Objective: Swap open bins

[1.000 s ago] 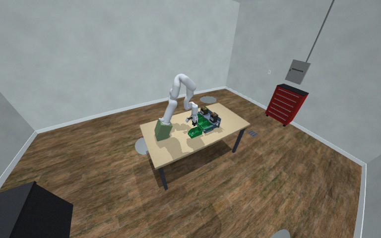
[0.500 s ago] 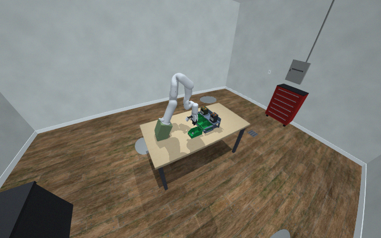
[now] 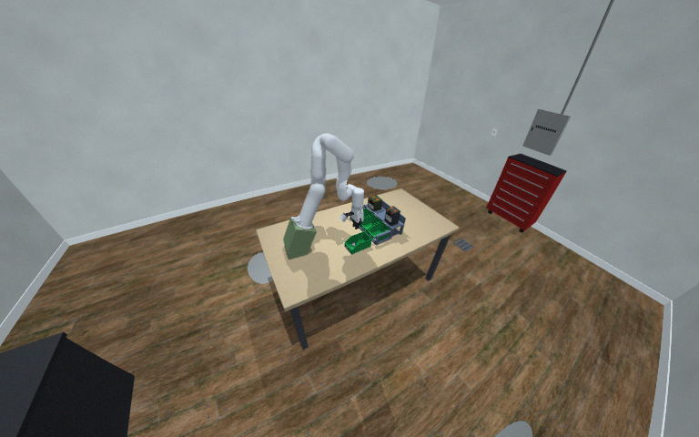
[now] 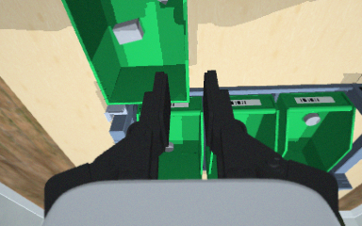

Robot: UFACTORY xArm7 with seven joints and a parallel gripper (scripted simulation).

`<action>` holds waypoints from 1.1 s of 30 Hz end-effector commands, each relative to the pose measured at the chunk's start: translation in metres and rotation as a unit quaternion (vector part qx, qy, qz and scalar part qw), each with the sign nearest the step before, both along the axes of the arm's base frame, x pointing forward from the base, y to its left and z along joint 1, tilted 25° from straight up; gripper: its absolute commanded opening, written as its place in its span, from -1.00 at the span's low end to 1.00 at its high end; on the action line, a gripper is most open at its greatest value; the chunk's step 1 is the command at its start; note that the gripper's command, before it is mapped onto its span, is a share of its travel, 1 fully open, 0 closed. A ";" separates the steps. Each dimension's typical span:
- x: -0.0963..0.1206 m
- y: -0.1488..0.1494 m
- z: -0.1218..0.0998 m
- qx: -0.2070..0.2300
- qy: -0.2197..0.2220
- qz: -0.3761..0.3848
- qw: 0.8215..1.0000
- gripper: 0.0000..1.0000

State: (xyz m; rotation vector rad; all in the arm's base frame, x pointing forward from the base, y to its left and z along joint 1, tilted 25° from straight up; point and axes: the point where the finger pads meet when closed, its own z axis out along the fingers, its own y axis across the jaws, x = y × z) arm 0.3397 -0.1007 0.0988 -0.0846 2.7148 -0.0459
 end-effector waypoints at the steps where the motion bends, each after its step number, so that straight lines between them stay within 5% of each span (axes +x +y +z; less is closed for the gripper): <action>1: 0.001 0.000 0.001 -0.001 -0.001 0.000 1.000 -0.49; 2: 0.001 0.000 0.001 -0.001 -0.001 0.000 1.000 -1.00; 23: 0.003 0.000 0.002 -0.005 -0.001 0.010 1.000 -1.00; 29: 0.064 0.033 0.016 -0.088 0.007 0.193 0.977 -1.00; 32: 0.064 0.033 0.016 -0.101 0.007 0.221 0.970 -1.00; 33: 0.078 0.044 0.019 -0.137 0.006 0.303 0.943 -1.00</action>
